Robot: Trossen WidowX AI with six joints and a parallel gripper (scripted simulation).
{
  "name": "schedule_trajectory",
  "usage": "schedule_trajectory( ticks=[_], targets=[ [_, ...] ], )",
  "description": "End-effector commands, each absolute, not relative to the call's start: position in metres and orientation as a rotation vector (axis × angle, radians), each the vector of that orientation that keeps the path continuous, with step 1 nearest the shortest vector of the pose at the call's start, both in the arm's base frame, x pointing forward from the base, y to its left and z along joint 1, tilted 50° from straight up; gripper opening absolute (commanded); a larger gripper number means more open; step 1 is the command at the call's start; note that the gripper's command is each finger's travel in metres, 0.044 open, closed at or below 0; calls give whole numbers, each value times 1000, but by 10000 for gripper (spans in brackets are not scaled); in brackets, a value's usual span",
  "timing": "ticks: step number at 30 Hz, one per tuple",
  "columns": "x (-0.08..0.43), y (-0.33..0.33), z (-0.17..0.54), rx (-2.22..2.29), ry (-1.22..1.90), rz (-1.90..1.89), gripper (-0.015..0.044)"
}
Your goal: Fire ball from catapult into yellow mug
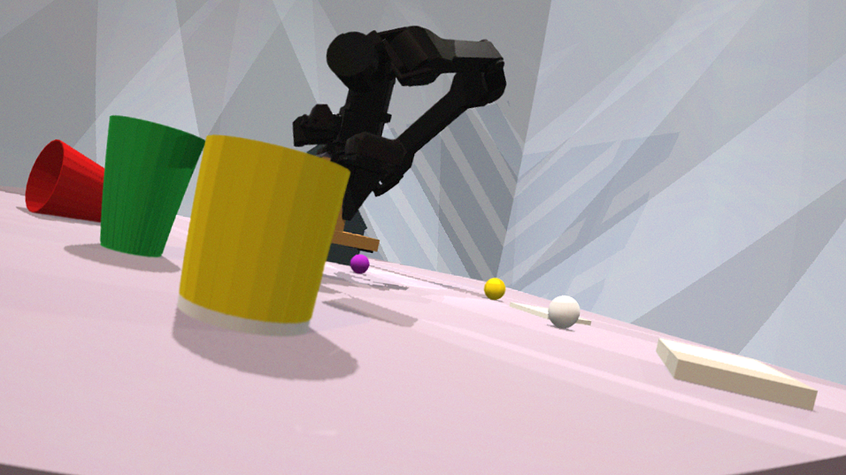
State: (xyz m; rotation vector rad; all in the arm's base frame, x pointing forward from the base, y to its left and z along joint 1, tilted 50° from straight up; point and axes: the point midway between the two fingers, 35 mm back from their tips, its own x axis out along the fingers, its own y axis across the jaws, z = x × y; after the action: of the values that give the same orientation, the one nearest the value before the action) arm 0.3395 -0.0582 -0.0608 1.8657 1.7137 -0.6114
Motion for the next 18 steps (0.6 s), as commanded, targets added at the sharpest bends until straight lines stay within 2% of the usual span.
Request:
schedule_trajectory(
  ticks=[1, 18],
  targets=[
    [348, -63, -62, 1919, 1702, -698, 0],
    [353, -51, -73, 1920, 1702, -699, 0]
  ],
)
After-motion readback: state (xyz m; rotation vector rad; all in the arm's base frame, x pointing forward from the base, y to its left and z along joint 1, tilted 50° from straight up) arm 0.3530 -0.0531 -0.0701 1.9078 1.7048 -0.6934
